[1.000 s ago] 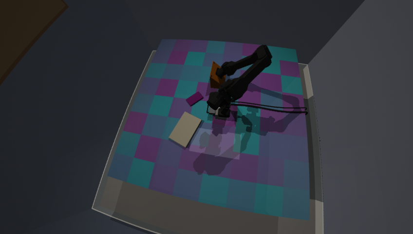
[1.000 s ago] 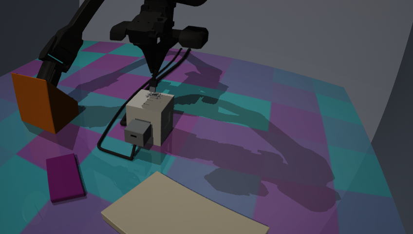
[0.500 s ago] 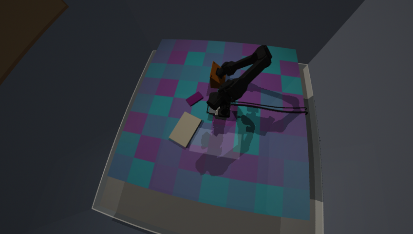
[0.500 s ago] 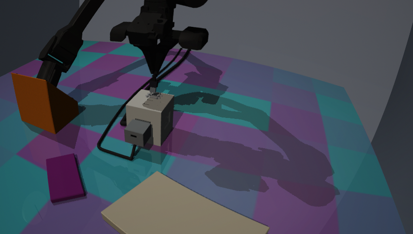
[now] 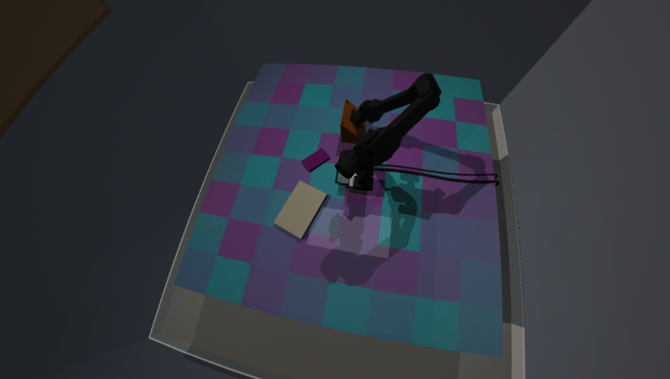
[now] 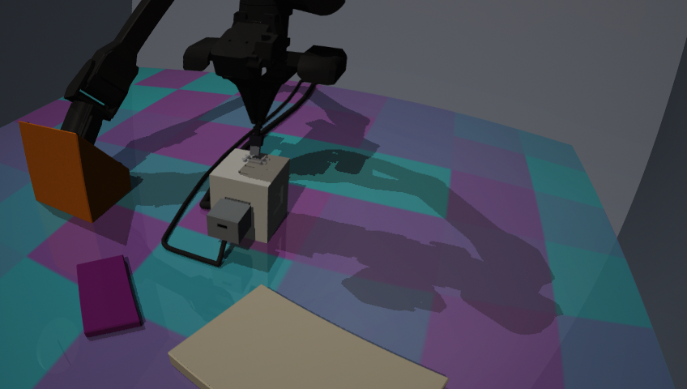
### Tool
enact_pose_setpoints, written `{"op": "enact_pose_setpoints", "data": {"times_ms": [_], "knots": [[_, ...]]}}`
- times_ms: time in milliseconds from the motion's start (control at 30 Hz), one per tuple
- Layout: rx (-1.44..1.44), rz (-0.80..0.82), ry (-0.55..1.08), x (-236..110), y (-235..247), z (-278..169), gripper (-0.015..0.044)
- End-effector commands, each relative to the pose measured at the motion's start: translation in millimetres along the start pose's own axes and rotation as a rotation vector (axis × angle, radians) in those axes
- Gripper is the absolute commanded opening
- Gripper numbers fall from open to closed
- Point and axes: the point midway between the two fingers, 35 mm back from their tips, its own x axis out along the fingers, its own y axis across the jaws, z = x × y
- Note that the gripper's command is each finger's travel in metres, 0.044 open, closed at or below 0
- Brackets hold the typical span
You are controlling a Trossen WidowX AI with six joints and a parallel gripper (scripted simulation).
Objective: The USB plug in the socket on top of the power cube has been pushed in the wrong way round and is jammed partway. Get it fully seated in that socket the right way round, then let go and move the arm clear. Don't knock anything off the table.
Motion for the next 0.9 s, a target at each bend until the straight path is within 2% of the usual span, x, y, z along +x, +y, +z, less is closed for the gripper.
{"op": "enact_pose_setpoints", "data": {"times_ms": [0, 867], "knots": [[-0.007, 0.003, 0.007, 0.9, 0.2, -0.3, 0.0000], [-0.006, 0.003, 0.013, 4.0, 0.3, -0.5, 0.0000]]}}
